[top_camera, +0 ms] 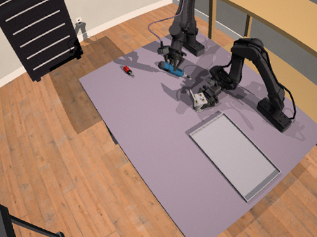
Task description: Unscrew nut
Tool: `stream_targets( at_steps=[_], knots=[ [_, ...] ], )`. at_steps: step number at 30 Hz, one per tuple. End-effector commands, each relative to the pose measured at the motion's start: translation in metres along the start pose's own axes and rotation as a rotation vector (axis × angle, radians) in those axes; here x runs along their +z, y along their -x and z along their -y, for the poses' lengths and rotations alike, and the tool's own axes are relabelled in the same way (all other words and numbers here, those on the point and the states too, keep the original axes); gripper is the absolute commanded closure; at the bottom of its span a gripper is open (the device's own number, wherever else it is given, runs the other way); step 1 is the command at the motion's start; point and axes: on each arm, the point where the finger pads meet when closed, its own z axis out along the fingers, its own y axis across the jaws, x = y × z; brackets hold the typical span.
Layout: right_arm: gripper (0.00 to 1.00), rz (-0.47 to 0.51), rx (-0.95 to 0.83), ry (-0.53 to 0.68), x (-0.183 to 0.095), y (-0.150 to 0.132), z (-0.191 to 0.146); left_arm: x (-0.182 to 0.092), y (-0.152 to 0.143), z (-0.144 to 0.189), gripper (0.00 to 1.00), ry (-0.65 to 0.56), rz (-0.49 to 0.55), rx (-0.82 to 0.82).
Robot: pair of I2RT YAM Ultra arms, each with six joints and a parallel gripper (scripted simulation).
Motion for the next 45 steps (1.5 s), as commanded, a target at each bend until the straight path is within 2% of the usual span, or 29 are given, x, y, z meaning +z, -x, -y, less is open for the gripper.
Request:
stream_targets(
  at_steps=[1,8,9,10,25,27,29,32,38,45],
  knots=[
    [0.58,0.175,-0.064,0.104,-0.017,0.047,-0.035,0.000,0.002,0.001,0.41,0.002,0.004,0.001],
    [0.58,0.200,-0.093,0.115,-0.018,0.052,-0.035,0.000,0.002,0.001,0.41,0.002,0.004,0.001],
    [0.58,0.223,-0.094,0.119,-0.023,0.067,-0.042,0.000,0.002,0.001,0.41,0.002,0.004,0.001],
    [0.58,0.226,-0.096,0.122,-0.023,0.068,-0.044,0.000,0.002,0.001,0.41,0.002,0.004,0.001],
    [0.58,0.274,-0.102,0.142,-0.022,0.070,-0.045,0.000,0.002,0.001,0.41,0.002,0.004,0.001],
    [0.58,0.261,-0.134,0.158,-0.023,0.055,-0.051,0.000,0.002,0.001,0.41,0.002,0.004,0.001],
    [0.58,0.291,-0.155,0.185,-0.029,0.067,-0.065,0.000,0.002,0.001,0.41,0.002,0.004,0.001],
    [0.58,0.283,-0.191,0.198,-0.029,0.055,-0.070,0.000,0.002,0.001,0.41,0.002,0.004,0.001],
    [0.58,0.294,-0.246,0.230,-0.035,0.057,-0.088,0.000,0.002,0.001,0.41,0.002,0.004,0.001],
    [0.58,0.335,-0.252,0.229,-0.033,0.062,-0.083,0.000,0.002,0.001,0.41,0.002,0.004,0.001]
  ],
)
